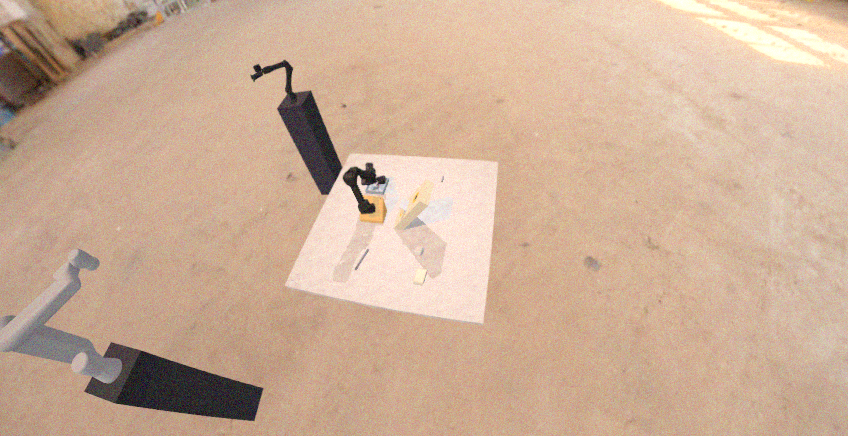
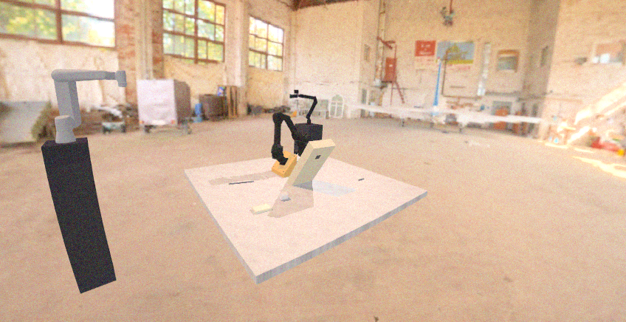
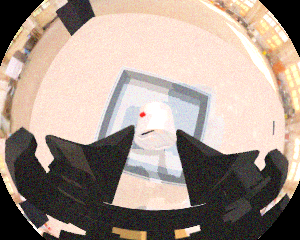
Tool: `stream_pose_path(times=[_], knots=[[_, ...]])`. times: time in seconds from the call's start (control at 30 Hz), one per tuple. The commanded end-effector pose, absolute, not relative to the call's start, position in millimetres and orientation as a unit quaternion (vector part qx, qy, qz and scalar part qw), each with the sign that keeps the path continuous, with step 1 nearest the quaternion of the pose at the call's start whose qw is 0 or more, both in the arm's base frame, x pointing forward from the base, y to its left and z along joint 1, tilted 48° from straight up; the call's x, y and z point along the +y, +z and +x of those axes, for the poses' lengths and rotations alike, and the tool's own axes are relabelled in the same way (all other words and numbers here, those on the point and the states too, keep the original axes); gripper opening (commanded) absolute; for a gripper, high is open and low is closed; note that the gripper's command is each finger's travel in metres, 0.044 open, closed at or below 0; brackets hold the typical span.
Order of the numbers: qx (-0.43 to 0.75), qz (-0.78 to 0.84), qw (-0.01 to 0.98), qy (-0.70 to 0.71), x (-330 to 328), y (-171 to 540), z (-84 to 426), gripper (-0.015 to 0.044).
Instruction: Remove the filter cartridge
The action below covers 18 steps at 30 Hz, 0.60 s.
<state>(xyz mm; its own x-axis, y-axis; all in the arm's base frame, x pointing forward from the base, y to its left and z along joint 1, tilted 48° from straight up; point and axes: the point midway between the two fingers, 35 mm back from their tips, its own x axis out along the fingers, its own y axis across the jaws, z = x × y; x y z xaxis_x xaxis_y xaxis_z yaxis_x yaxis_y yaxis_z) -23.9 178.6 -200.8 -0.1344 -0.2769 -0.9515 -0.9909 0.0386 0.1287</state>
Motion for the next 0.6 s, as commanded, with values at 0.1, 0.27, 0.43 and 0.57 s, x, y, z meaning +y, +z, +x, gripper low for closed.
stream_pose_path(times=[0.1, 0.27, 0.43, 0.57], knots=[[0.603, -0.526, 0.395, 0.451, 178, -201, -24, 0.0420], [0.603, -0.526, 0.395, 0.451, 180, -199, -24, 0.0440], [0.602, -0.526, 0.395, 0.452, 227, -155, -16, 0.0440], [0.602, -0.526, 0.395, 0.452, 229, -153, -15, 0.0440]])
